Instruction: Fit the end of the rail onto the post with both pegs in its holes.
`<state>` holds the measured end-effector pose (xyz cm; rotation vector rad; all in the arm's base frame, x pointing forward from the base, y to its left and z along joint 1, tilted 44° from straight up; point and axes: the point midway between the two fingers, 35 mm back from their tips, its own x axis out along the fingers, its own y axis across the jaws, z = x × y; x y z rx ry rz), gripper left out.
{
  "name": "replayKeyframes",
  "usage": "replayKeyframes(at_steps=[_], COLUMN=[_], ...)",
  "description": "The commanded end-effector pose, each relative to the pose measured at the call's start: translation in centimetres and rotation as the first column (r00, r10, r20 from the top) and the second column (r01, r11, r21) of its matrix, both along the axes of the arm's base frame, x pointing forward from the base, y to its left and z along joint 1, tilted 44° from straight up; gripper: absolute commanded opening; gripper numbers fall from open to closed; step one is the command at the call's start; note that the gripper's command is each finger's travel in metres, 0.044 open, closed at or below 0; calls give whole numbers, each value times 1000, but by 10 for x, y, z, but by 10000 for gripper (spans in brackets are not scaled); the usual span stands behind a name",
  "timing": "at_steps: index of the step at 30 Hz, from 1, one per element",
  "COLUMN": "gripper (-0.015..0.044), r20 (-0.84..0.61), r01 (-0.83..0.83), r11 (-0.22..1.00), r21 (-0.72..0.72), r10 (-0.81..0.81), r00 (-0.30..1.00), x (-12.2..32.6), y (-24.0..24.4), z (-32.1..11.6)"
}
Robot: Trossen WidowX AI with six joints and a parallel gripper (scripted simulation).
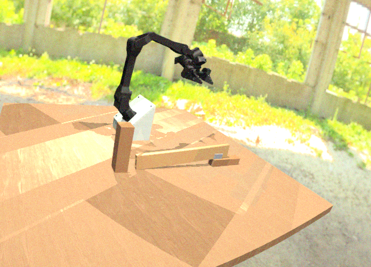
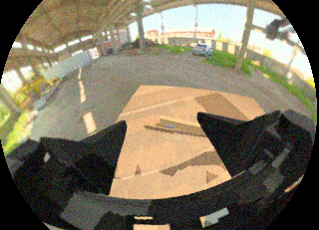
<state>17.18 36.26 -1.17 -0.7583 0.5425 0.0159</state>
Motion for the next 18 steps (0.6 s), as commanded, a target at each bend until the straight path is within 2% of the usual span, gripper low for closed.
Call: replayKeyframes(at_steps=[1,9,18], gripper=[440,440,440], r20=[-128,-359,-590], r01=[32,7,-182], r11=[967,896,779], r21=[-251,-444,-601], r10=[-66,-185,-278], r00=[990,915,758], x=[56,115,160], y=[-43,-112,-201], z=[2,5,16])
